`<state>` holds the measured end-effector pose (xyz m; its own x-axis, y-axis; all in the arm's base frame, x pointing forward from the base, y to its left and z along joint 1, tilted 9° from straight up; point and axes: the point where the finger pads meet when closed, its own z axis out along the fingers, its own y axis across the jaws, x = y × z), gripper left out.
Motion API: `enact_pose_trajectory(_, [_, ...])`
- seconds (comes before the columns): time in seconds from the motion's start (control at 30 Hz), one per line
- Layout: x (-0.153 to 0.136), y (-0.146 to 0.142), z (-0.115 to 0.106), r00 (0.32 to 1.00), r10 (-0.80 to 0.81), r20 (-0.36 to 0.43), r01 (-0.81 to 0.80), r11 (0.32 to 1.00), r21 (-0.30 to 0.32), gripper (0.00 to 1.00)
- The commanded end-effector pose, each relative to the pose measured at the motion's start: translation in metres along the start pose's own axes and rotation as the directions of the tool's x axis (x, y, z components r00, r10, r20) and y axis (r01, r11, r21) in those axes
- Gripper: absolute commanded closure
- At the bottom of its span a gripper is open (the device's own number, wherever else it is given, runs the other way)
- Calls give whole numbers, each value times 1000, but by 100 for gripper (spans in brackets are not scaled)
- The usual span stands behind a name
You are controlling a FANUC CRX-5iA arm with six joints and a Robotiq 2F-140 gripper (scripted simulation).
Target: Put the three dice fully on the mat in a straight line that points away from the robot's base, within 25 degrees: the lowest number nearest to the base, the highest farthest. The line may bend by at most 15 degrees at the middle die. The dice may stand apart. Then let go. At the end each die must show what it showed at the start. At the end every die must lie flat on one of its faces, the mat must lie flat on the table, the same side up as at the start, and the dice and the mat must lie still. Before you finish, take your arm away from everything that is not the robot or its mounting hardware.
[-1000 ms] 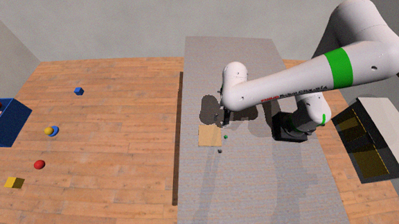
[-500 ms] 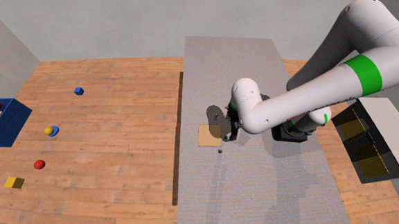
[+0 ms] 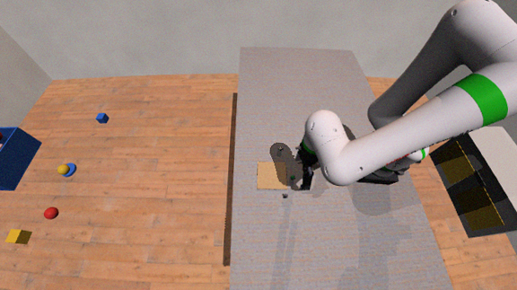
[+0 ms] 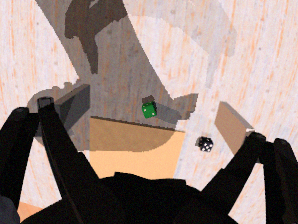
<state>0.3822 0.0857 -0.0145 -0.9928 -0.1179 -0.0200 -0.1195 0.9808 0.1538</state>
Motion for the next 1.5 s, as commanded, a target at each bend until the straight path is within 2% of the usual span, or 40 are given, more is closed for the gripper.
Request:
enact_pose_trajectory(0.0, [0, 0, 0, 1000, 0, 0, 0, 1000, 0, 0])
enact_pose_trajectory(1.1, [0, 0, 0, 1000, 0, 0, 0, 1000, 0, 0])
enact_pose_trajectory(1.33, [-6, 12, 0, 1000, 0, 0, 0, 1000, 0, 0])
enact_pose_trajectory(1.47, [-17, 34, 0, 1000, 0, 0, 0, 1000, 0, 0])
